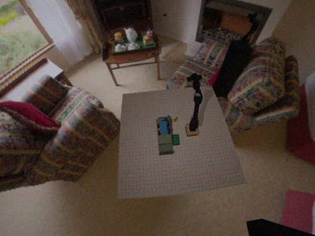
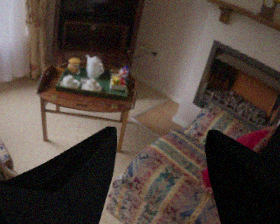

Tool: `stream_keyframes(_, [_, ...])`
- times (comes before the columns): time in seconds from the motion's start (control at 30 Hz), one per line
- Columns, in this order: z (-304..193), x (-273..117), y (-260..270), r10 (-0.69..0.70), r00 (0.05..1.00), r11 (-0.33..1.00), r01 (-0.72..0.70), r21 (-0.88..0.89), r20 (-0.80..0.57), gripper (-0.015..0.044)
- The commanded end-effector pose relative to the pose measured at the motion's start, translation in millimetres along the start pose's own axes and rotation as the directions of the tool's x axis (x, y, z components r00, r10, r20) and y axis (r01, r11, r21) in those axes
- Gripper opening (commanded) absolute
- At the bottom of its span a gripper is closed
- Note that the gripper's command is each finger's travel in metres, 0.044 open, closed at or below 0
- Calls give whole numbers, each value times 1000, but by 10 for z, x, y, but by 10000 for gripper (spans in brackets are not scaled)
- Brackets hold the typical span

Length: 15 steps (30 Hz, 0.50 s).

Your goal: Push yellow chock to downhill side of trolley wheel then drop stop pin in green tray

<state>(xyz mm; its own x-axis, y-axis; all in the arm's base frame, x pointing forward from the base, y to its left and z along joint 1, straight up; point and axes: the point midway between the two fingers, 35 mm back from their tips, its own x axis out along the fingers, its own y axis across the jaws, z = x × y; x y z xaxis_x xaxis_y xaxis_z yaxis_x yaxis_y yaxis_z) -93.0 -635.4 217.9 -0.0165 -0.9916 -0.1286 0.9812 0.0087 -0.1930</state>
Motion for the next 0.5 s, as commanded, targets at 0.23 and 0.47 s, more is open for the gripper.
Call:
stream_keyframes(0.23, [-59,-607,1620,280,920,939,-204,277,-273,190])
stream_keyframes(0.47, [-132,-1167,2311,401,823,891,-249,379,-403,190])
